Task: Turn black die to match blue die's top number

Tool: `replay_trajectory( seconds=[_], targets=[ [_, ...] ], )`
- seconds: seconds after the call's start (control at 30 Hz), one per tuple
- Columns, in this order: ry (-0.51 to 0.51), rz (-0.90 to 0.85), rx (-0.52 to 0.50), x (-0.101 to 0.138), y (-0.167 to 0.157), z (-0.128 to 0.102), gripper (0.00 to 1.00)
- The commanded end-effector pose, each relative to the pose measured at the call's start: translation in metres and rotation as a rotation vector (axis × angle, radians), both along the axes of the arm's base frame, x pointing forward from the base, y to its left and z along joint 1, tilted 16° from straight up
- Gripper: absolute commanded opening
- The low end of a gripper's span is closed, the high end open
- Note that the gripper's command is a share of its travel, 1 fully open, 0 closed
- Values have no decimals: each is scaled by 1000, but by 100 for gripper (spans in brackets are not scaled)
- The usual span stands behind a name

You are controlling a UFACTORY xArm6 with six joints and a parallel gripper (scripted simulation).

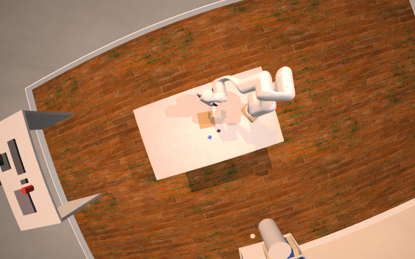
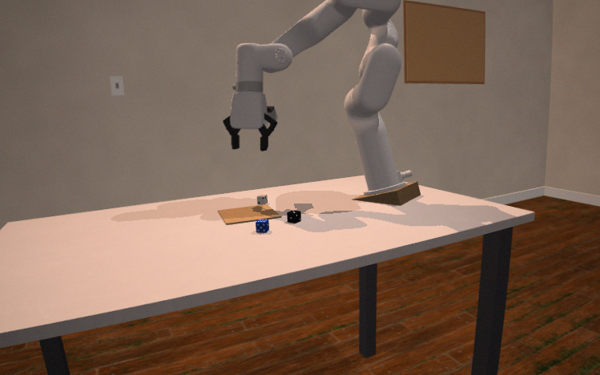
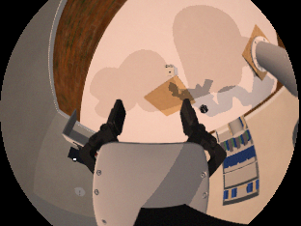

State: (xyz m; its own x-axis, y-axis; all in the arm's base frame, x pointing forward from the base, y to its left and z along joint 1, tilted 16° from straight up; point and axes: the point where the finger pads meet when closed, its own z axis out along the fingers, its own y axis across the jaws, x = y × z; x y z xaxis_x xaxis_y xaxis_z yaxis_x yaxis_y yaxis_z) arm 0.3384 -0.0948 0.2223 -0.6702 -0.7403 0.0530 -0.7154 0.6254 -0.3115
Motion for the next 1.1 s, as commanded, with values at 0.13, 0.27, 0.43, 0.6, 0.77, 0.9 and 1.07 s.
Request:
replay_trajectory(
  seconds=[0.13, 0.27, 0.43, 0.6, 0.77, 0.9, 1.07],
  targets=[
    [64, 25, 15, -40, 8, -15, 100],
    [64, 25, 15, -40, 8, -15, 100],
    [64, 25, 15, -40, 8, -15, 100],
    [64, 25, 15, -40, 8, -15, 100],
    [64, 27, 14, -40, 6, -22, 100],
    [64, 27, 14, -39, 4, -31, 100],
    [64, 27, 14, -35, -5, -67, 100]
  ],
)
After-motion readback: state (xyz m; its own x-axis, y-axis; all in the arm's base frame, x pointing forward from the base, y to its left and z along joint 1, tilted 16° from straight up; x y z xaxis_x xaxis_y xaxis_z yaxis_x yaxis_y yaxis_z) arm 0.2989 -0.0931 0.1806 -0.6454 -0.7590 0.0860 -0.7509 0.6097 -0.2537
